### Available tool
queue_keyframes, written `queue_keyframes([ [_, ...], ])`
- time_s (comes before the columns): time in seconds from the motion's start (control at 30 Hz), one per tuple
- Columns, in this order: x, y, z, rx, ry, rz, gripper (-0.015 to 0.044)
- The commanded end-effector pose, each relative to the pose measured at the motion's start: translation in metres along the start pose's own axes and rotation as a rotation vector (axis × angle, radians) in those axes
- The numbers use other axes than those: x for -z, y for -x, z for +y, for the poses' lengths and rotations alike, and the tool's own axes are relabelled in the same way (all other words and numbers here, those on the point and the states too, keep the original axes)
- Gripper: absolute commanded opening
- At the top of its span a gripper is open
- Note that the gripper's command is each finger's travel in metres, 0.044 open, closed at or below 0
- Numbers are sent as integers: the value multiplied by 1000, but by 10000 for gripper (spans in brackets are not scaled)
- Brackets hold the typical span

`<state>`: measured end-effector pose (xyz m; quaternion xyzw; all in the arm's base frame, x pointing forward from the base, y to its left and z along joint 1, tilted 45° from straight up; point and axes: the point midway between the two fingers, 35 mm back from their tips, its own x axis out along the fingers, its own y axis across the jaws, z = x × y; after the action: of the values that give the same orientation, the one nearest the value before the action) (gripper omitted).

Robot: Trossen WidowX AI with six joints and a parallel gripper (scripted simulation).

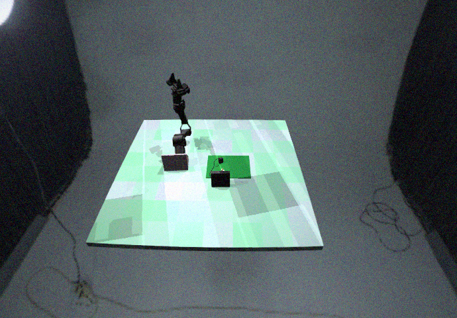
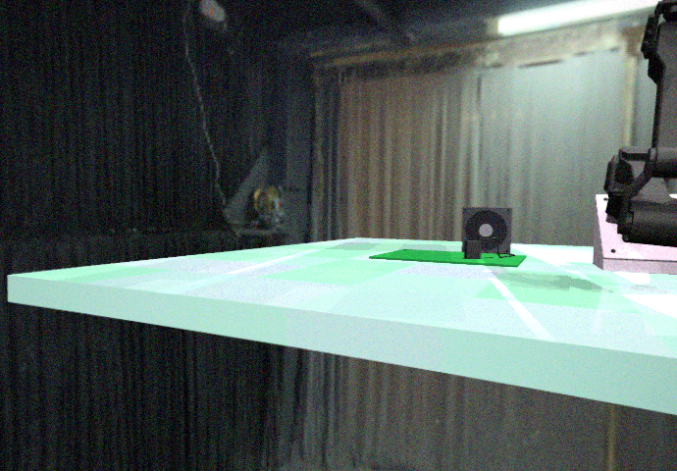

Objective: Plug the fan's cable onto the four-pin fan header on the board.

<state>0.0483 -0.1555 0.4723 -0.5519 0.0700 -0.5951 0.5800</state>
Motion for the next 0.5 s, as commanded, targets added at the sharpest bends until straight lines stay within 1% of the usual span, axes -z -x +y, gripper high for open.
queue_keyframes([
  [0.0,0,0,0,0,0,0,426],
  [0.03,0,0,0,0,0,0,440],
  [0.07,1,-1,2,-12,-5,1,440],
  [0.13,5,-12,23,-106,-40,5,440],
  [0.3,8,-35,106,-468,-161,10,440],
  [0.47,-4,-32,192,-838,-252,8,440],
])
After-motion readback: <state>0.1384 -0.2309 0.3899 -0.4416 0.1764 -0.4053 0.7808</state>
